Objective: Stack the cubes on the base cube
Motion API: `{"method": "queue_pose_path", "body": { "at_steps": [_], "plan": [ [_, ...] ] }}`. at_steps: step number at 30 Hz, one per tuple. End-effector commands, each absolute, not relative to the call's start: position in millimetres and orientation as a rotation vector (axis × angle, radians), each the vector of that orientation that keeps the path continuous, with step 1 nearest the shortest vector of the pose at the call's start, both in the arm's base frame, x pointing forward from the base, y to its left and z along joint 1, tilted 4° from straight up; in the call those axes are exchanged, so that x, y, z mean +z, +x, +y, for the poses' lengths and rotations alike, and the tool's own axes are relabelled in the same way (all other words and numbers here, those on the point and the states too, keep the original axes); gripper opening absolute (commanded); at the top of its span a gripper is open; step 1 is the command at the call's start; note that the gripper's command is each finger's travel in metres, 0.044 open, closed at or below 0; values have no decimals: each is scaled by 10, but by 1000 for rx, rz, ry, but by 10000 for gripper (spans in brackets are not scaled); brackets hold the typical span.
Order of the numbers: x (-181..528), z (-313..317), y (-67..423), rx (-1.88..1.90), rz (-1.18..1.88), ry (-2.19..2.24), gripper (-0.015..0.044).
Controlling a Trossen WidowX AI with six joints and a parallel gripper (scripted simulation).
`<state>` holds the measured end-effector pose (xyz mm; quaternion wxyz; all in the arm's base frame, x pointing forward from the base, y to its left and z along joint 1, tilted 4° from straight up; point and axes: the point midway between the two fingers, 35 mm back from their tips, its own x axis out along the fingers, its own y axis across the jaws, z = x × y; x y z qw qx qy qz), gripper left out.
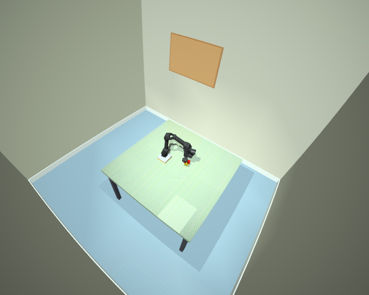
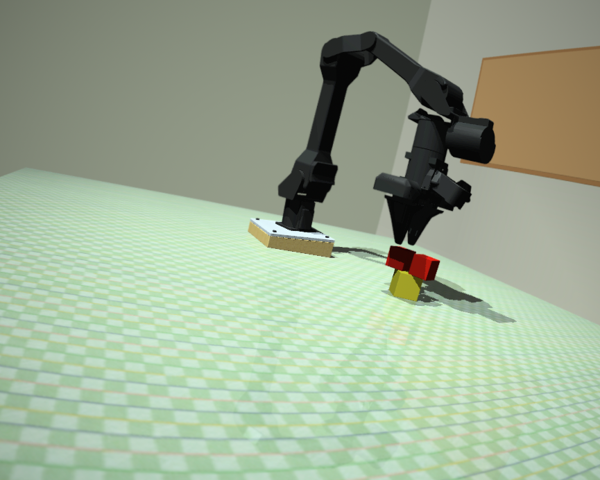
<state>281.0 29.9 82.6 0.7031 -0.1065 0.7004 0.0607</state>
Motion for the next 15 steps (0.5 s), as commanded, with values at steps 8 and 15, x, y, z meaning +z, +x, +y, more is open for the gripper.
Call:
{"method": "queue_pose_path", "body": {
  "at_steps": [8,15],
  "plan": [
    [1020,314,2821,131,1552,-232,205],
    [1135,321,2819,131,1552,-232,205]
  ]
}}
